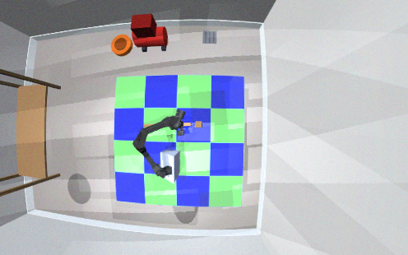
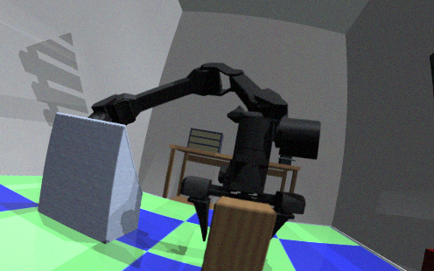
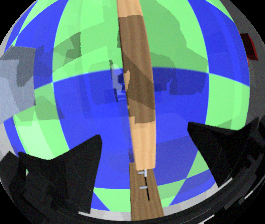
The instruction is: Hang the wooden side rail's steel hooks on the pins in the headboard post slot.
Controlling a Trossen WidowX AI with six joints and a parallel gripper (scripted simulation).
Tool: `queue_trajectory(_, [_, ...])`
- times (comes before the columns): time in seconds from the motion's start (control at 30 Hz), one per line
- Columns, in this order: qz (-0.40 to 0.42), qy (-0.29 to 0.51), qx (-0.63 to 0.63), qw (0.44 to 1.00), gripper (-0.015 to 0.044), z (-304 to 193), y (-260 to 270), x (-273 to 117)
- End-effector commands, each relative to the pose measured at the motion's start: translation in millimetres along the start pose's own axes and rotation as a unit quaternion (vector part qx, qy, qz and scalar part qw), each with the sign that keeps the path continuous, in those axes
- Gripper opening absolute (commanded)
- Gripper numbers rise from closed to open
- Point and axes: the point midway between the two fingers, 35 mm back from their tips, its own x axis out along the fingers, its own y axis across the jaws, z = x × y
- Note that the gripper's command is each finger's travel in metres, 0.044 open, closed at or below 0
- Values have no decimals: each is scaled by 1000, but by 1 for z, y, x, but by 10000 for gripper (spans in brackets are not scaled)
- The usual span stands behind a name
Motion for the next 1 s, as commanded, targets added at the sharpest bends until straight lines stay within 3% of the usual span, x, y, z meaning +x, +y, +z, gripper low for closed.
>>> queue_trajectory(0.0, [0, -3, 4, 1000, 440, 0, 1, 6])
queue_trajectory(0.97, [0, -4, 5, 1000, 440, 1, 1, 53])
